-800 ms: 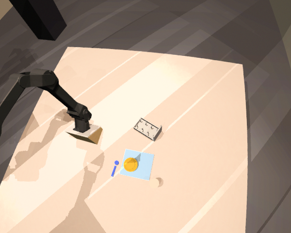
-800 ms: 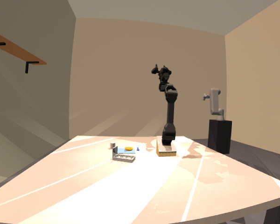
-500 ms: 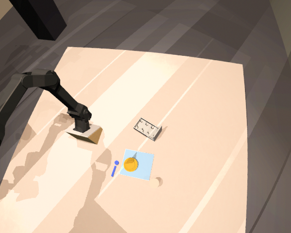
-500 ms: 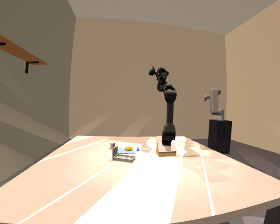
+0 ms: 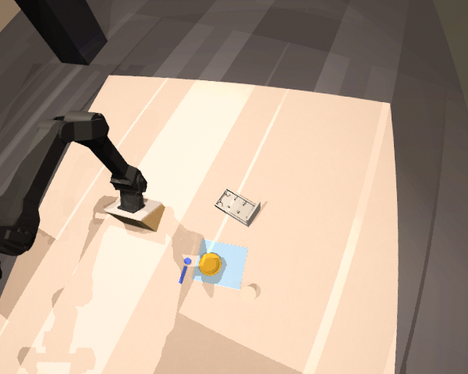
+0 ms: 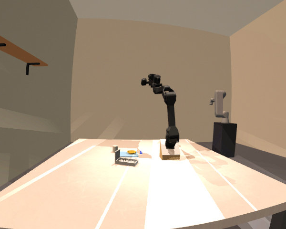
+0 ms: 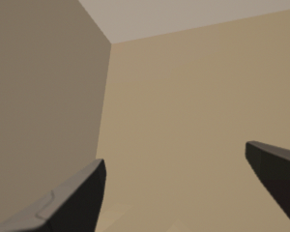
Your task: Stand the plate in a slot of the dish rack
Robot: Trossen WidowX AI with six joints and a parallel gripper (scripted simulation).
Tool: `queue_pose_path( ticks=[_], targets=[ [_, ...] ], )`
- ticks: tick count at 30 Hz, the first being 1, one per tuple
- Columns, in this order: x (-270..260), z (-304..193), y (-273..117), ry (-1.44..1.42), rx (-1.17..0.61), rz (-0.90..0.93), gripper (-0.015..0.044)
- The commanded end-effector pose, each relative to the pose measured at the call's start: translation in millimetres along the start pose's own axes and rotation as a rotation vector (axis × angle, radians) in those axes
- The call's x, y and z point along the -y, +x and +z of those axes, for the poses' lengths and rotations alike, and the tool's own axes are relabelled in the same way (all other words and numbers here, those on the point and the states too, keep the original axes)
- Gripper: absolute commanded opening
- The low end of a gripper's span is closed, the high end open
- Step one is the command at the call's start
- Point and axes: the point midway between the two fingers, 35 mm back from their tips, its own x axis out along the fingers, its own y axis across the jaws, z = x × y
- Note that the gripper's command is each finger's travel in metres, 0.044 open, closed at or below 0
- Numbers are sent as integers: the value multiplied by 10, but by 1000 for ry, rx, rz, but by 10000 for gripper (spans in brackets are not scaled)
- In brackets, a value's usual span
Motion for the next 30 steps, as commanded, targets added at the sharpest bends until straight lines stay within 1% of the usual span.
queue_pose_path(
  ticks=[1, 8, 15, 22, 30],
  targets=[
    [-306, -320, -4, -46, -140, 62, 400],
    [-751, -775, -98, -126, -342, 170, 400],
    [-1179, -1196, -313, -207, -534, 294, 400],
    [-1573, -1566, -637, -286, -718, 432, 400],
    [-1967, -1904, -1117, -370, -918, 605, 400]
  ],
)
